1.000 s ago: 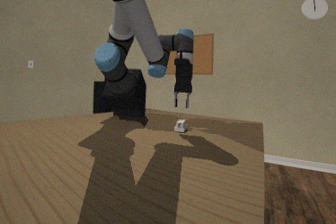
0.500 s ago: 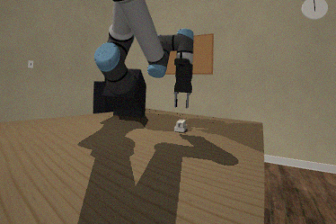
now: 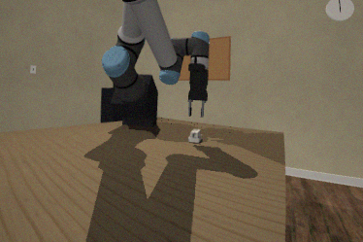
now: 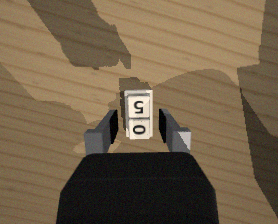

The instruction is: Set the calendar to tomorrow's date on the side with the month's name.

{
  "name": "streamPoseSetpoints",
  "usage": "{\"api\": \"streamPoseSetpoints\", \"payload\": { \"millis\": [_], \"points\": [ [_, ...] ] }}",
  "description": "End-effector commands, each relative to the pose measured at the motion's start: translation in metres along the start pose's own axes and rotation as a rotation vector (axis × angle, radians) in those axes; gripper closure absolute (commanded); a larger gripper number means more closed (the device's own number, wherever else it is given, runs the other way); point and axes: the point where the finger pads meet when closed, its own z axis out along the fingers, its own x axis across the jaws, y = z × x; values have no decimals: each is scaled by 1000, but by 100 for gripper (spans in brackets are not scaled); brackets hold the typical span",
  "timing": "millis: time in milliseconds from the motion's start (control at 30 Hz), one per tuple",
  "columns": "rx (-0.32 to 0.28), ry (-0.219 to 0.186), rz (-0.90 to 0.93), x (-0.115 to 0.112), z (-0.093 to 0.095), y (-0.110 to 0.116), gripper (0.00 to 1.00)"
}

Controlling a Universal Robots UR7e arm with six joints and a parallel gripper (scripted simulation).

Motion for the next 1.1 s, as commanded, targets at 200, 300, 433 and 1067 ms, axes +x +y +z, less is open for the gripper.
{"api": "streamPoseSetpoints", "payload": {
  "millis": [200,300,433,1067],
  "points": [
    [0,-1,0,0,7,0,13],
    [0,-1,0,0,11,0,13],
    [0,-1,0,0,17,0,13],
    [0,-1,0,0,43,0,13]
  ]
}}
